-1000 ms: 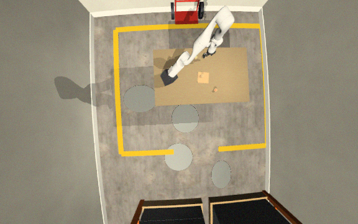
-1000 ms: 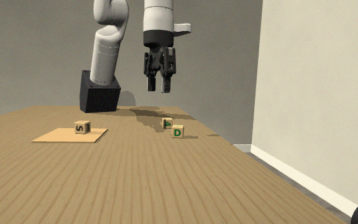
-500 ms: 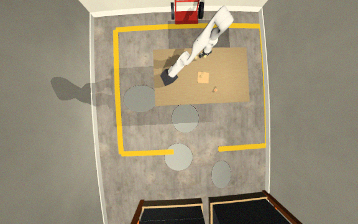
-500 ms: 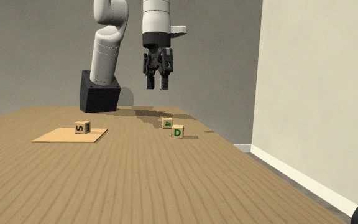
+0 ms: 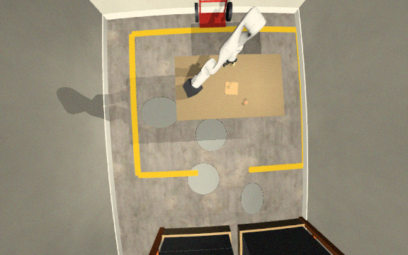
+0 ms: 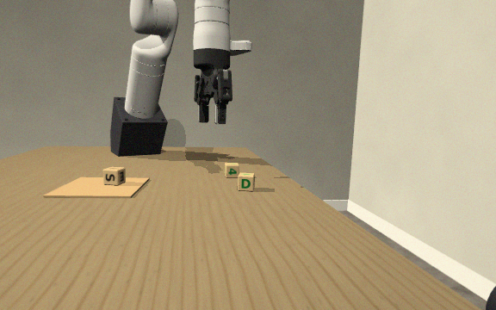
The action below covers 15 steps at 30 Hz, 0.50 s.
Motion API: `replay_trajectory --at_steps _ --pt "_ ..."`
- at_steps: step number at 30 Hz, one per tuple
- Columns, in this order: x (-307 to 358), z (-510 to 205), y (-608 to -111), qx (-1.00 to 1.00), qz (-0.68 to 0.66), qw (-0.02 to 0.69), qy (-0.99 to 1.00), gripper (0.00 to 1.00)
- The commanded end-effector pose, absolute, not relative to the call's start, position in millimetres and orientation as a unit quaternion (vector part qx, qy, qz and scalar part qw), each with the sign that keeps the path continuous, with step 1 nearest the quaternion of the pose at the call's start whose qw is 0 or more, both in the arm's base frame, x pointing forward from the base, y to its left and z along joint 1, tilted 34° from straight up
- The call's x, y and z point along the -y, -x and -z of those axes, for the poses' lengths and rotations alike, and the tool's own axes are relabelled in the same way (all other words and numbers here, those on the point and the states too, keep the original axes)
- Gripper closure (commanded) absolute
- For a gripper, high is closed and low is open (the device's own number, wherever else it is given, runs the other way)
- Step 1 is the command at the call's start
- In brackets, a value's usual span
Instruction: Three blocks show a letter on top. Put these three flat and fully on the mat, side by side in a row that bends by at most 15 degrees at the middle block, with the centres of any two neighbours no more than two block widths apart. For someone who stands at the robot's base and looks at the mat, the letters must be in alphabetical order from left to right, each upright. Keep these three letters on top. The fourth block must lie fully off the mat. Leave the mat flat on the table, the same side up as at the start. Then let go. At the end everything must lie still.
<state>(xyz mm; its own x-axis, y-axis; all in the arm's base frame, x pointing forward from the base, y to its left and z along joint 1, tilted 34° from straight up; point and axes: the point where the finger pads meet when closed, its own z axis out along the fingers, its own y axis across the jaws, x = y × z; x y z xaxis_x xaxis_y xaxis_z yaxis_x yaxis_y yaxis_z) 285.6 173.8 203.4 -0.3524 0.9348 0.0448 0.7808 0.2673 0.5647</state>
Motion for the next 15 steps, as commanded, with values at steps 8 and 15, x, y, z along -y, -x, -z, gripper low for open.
replay_trajectory --at_steps 8,15 --pt "-171.1 -196.1 -276.9 -0.784 -0.249 0.149 -0.548 0.0" --pt "-171.0 -195.7 -276.5 -0.784 -0.249 0.149 -0.548 0.0"
